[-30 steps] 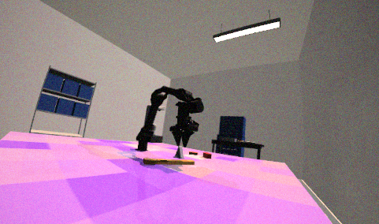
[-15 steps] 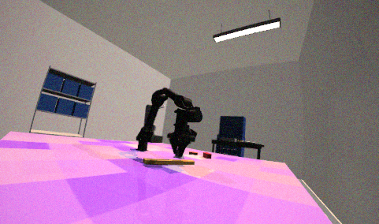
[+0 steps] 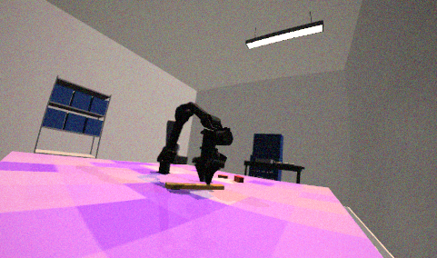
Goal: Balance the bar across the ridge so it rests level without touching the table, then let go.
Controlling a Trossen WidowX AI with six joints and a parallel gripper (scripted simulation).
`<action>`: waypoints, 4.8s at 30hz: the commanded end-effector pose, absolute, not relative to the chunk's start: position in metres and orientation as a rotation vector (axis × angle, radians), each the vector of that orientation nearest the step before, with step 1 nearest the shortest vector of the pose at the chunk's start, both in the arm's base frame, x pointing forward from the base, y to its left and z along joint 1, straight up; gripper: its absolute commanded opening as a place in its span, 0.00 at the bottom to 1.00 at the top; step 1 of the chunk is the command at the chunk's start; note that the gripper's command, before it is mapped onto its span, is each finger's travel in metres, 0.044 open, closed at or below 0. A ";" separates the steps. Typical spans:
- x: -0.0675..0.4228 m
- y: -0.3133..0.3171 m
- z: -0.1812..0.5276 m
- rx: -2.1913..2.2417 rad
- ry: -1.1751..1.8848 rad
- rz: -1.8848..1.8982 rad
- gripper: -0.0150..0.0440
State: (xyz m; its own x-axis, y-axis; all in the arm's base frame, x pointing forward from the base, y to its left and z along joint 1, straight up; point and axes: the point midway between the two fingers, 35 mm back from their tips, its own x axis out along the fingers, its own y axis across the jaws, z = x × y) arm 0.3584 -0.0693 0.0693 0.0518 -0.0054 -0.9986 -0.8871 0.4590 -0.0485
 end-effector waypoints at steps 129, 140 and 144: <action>0.290 0.081 0.167 -0.001 1.538 0.015 0.25; 0.290 0.081 0.150 0.006 1.538 0.008 0.25; 0.290 0.080 0.144 0.008 1.538 0.005 0.25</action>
State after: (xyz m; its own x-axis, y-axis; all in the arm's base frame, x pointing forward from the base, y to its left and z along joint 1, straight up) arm 0.2915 0.0813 0.1495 0.0386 0.0141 -0.9992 -0.0042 0.9999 0.0139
